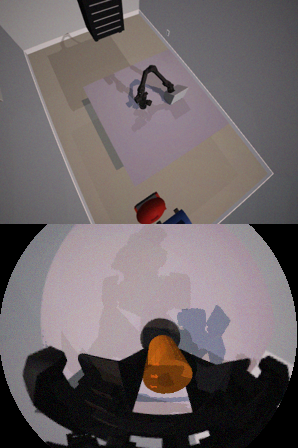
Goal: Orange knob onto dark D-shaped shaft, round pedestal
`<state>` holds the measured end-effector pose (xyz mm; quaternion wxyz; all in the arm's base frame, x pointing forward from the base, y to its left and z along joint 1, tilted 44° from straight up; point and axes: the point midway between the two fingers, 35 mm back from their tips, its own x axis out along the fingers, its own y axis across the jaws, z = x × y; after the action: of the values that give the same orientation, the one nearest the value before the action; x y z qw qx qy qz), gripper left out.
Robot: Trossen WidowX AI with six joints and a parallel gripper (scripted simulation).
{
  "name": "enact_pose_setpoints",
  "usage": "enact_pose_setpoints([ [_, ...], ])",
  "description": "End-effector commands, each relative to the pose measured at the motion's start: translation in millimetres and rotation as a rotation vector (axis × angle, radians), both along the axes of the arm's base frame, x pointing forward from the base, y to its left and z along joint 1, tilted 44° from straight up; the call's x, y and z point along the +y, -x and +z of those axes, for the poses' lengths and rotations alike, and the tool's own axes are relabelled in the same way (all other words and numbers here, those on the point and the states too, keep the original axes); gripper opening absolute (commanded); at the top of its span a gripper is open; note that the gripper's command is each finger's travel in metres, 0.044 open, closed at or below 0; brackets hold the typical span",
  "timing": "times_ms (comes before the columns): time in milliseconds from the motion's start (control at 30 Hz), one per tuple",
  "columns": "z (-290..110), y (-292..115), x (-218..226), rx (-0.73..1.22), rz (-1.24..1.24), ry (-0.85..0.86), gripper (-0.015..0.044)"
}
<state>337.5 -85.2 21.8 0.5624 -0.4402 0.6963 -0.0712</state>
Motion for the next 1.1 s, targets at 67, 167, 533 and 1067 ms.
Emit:
enact_pose_setpoints([
  [67, 3.8, -0.8, 1.8, 0.0, 0.002, 0.002, 0.0],
  [167, 3.9, -1.1, 1.9, 0.037, 0.04, 0.004, 0.0],
  [533, 1.7, -0.8, 0.5, 0.145, 0.152, 0.007, 0.0],
  [1067, 0.2, -0.6, -0.8, 0.145, 0.152, 0.007, 0.0],
])
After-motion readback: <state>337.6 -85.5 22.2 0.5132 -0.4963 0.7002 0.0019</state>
